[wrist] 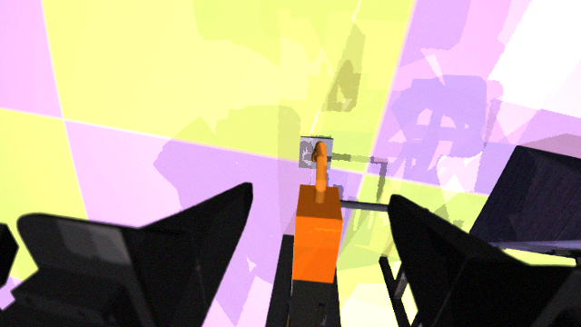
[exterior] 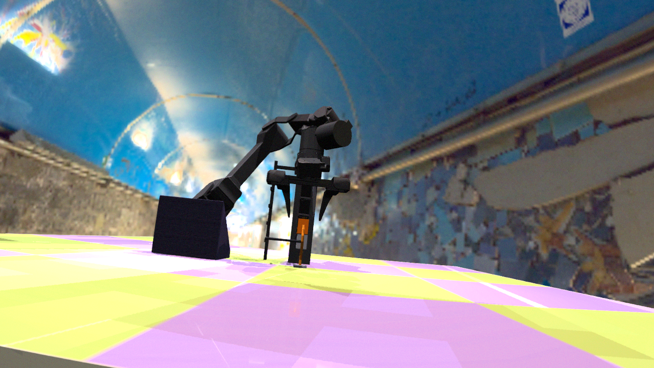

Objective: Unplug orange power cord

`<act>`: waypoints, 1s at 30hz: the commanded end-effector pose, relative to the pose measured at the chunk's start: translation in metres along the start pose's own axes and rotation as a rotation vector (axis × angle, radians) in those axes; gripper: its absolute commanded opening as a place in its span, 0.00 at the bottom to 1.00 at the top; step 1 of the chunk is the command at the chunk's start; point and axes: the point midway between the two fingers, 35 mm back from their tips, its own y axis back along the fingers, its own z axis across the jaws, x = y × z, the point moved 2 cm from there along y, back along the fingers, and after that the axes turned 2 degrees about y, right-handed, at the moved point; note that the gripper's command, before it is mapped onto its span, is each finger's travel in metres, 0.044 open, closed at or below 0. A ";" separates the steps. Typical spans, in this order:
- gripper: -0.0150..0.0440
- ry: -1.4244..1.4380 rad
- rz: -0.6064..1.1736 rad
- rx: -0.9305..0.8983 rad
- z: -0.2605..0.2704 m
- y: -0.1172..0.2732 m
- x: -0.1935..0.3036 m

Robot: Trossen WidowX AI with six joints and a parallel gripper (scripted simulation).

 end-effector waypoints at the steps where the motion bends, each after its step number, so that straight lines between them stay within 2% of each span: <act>1: 1.00 0.000 -0.003 -0.005 0.001 0.004 -0.016; 7: 1.00 0.001 -0.005 -0.006 -0.002 0.013 -0.058; 30: 1.00 0.001 -0.005 -0.006 -0.002 0.013 -0.058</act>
